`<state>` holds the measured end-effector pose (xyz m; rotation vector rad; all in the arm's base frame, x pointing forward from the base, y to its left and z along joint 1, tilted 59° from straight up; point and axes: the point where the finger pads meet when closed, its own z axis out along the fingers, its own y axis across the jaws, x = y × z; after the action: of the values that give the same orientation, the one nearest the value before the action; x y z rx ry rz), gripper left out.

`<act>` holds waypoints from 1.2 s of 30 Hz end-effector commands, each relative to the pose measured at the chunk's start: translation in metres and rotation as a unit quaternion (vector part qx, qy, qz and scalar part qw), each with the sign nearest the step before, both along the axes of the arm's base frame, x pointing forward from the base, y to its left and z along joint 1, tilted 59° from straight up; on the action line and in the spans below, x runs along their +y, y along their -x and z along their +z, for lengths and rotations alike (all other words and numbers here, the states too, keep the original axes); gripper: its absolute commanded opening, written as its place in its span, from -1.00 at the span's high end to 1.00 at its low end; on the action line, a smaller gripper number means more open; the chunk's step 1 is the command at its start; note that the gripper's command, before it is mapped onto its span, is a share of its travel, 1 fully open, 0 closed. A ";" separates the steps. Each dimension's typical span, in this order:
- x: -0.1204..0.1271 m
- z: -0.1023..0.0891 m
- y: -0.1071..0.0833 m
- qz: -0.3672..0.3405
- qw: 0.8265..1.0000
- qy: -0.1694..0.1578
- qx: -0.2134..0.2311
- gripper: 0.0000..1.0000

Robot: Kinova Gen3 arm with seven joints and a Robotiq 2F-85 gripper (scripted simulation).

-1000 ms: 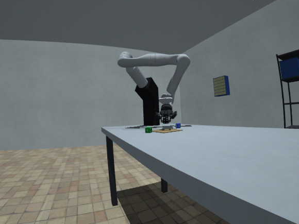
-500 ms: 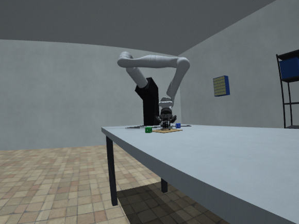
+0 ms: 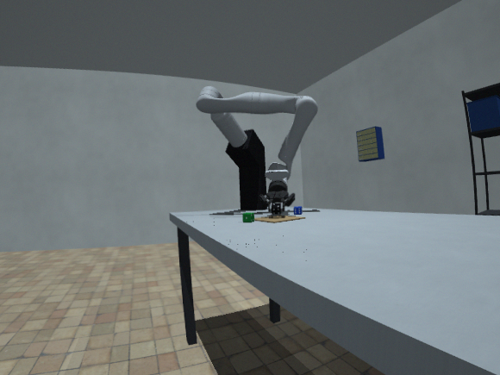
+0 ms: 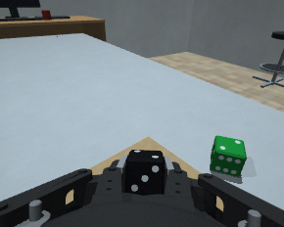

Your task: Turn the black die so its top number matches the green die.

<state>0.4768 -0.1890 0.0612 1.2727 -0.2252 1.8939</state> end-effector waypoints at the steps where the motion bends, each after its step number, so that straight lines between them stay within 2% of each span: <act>1: 0.001 0.000 0.000 0.000 1.000 0.000 0.000 0.47; 36: -0.004 -0.003 -0.003 0.000 1.000 0.000 0.000 0.47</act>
<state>0.4797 -0.1921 0.0588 1.2731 -0.2248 1.8952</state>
